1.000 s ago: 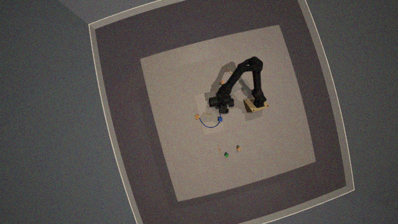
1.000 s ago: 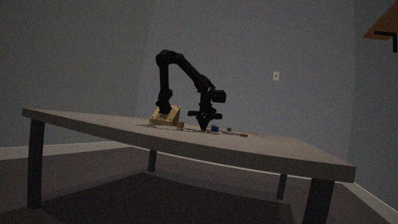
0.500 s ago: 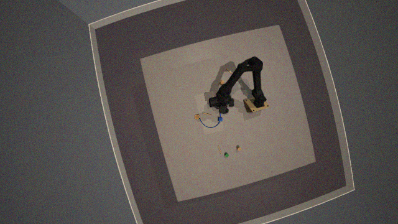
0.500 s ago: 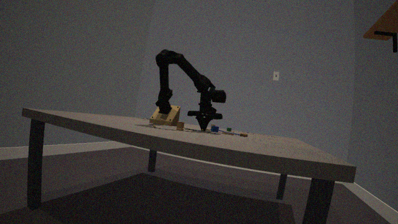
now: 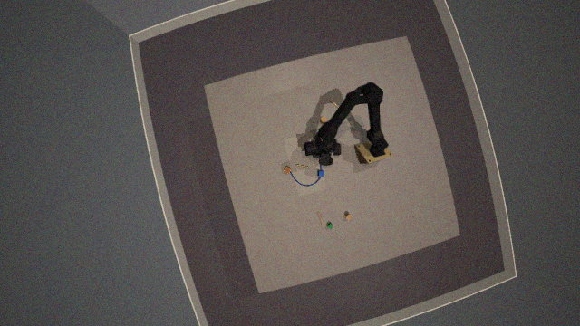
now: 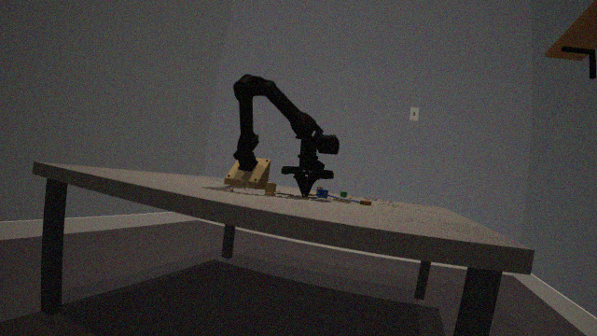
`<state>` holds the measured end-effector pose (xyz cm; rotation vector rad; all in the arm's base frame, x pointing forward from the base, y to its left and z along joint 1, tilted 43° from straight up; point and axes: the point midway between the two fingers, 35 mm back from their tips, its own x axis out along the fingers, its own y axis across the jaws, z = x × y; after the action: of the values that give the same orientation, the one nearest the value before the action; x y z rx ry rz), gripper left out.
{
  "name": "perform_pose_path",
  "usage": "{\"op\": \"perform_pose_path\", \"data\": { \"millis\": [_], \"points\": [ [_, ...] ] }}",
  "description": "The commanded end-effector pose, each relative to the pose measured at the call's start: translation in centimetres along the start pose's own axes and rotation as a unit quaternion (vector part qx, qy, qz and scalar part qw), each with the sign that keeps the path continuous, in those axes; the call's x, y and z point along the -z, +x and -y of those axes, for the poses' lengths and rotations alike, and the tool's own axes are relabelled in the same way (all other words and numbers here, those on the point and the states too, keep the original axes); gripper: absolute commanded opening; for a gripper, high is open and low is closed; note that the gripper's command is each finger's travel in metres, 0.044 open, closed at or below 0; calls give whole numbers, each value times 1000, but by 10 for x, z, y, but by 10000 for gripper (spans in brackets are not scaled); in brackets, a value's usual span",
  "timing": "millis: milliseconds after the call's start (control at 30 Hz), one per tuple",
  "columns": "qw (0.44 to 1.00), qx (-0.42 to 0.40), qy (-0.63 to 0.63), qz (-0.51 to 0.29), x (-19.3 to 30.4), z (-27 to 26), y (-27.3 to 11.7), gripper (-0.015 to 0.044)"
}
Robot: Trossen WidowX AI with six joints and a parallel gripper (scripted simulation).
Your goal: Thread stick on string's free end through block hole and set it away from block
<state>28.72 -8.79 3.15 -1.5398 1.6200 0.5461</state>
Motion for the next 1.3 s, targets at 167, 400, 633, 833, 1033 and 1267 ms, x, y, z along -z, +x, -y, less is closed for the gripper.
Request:
{"op": "perform_pose_path", "data": {
  "millis": [167, 400, 633, 833, 1033, 1267],
  "points": [
    [1000, -1, 4, -5, 4, 1, 2, 0],
    [1000, -1, 4, -5, 4, 1, 2, 0],
    [1000, 0, 0, 0, 0, 0, 0, 26],
    [1000, 0, 0, 0, 0, 0, -2, 184],
    [1000, 2, 1, 1, -8, 2, -77, 210],
    [1000, 9, -2, 5, -11, 4, -75, 289]
  ]
}}
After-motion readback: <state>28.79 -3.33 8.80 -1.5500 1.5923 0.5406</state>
